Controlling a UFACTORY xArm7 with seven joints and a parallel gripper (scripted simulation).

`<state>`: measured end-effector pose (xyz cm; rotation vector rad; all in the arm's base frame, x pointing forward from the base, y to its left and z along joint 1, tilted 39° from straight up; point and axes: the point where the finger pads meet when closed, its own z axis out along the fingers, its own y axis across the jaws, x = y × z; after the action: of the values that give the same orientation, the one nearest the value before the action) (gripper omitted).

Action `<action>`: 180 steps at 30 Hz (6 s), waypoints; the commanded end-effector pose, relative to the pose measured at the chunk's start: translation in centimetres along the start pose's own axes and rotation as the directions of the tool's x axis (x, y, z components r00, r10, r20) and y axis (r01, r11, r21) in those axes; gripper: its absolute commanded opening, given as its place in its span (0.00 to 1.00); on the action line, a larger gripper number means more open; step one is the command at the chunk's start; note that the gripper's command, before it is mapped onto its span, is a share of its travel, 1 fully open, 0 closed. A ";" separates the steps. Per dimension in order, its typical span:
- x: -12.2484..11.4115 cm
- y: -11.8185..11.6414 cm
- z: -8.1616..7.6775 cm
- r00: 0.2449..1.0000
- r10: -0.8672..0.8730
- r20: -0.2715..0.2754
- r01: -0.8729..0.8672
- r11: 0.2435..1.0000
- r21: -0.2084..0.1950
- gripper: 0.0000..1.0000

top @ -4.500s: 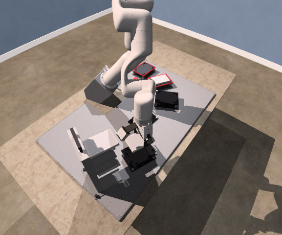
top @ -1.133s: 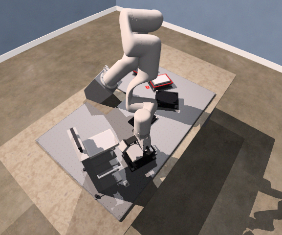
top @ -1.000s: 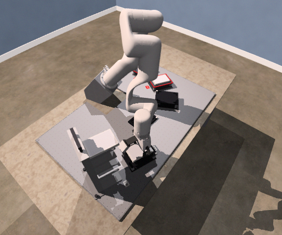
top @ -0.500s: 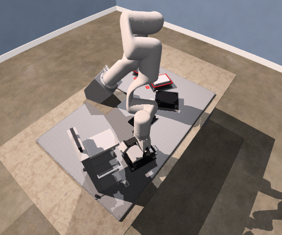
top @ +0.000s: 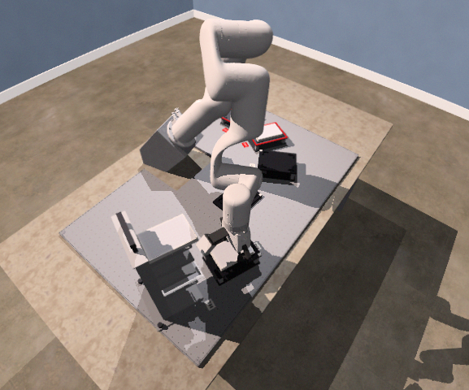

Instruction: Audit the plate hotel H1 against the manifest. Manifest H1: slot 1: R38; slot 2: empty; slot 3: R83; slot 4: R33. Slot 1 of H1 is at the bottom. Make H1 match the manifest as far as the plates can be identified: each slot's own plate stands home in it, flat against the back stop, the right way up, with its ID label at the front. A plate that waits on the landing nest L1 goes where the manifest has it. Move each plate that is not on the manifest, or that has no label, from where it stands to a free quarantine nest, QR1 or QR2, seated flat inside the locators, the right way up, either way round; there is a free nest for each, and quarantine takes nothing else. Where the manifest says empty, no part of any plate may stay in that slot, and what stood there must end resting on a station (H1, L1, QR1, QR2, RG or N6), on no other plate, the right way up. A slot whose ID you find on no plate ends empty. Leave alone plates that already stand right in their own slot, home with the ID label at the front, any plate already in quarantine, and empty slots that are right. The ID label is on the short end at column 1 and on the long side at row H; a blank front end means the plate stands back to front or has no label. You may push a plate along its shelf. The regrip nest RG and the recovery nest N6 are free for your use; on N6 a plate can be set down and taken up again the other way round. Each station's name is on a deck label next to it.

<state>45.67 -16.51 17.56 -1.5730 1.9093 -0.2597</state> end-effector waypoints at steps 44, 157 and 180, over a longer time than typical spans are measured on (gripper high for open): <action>0.1 -0.1 -0.5 1.000 0.001 -0.001 -0.001 1.000 0.003 1.00; 0.1 -0.1 -19.0 1.000 0.000 -0.001 0.000 1.000 0.004 1.00; -8.9 -0.1 -19.2 1.000 0.000 -0.001 0.000 1.000 0.004 1.00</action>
<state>35.09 -13.98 34.93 -1.5743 1.9082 -0.2588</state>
